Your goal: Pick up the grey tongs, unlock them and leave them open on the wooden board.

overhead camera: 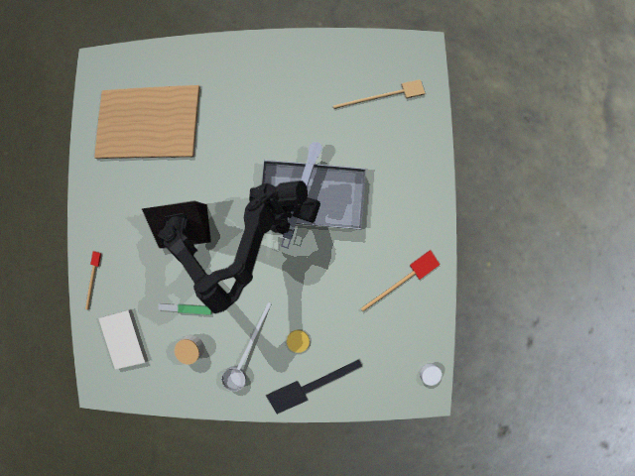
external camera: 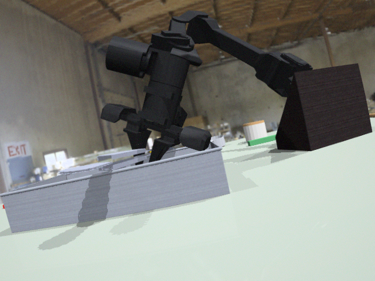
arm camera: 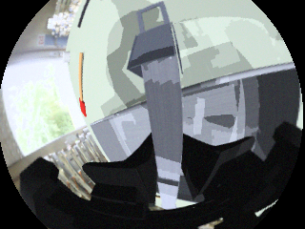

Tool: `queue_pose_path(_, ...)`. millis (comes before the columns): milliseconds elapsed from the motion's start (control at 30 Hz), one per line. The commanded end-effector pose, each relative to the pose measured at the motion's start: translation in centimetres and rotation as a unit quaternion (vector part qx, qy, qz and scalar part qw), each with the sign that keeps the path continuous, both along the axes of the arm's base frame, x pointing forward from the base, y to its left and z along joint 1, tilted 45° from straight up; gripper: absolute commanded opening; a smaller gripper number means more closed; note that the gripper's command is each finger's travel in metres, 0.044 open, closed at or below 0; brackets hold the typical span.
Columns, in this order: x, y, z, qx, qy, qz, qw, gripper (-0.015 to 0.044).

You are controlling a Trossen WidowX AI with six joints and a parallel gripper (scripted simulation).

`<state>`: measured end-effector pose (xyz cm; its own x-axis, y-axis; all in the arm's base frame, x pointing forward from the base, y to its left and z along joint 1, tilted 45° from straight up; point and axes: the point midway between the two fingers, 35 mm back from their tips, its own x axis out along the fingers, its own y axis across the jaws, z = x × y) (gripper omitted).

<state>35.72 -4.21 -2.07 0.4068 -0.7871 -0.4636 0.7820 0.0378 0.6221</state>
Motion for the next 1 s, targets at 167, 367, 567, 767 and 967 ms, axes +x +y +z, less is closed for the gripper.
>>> queue_pose_path(167,0.5,4.9,4.8,0.003,-0.004,0.005,1.0,-0.015)
queue_pose_path(367,0.4,5.4,5.5,0.002,-0.004,0.005,1.0,-0.015)
queue_pose_path(567,0.4,5.4,5.5,0.002,-0.004,0.005,1.0,-0.015)
queue_pose_path(767,0.4,5.4,5.5,0.004,-0.002,0.004,1.0,-0.015)
queue_pose_path(967,0.9,5.5,5.1,0.022,0.02,-0.01,1.0,-0.015)
